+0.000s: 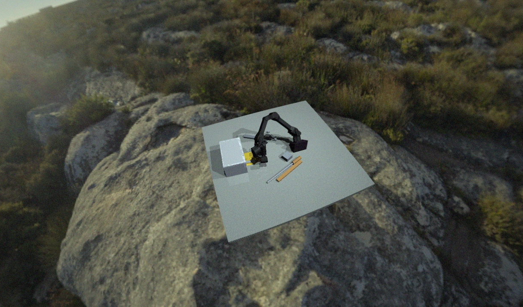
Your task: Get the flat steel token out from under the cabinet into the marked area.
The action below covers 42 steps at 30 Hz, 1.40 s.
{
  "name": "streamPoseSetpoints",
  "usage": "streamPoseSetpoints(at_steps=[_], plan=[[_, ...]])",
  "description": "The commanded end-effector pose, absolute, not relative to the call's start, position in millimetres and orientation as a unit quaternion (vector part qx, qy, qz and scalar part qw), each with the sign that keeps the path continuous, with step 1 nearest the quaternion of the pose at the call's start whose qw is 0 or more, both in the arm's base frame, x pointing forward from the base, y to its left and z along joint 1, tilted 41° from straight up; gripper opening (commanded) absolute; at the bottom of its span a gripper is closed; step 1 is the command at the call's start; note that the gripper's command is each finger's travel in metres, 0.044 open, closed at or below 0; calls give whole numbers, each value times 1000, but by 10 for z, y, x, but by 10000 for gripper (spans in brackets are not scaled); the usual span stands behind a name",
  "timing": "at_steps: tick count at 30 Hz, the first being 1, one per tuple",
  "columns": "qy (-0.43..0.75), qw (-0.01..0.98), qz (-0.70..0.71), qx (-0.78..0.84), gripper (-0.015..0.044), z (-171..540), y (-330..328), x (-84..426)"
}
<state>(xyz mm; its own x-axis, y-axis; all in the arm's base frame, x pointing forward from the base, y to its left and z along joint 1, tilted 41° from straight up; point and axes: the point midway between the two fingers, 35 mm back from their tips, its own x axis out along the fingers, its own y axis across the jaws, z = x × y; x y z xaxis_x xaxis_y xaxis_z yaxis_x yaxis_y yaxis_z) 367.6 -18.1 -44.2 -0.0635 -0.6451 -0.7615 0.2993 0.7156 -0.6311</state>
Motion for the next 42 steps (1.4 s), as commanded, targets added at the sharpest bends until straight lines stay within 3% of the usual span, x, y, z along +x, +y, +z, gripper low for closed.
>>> streamPoseSetpoints(at_steps=[1,42], plan=[[638,672,-351,-134,0,-429,-200,3747],[637,673,-352,-134,0,-355,-311,4110]])
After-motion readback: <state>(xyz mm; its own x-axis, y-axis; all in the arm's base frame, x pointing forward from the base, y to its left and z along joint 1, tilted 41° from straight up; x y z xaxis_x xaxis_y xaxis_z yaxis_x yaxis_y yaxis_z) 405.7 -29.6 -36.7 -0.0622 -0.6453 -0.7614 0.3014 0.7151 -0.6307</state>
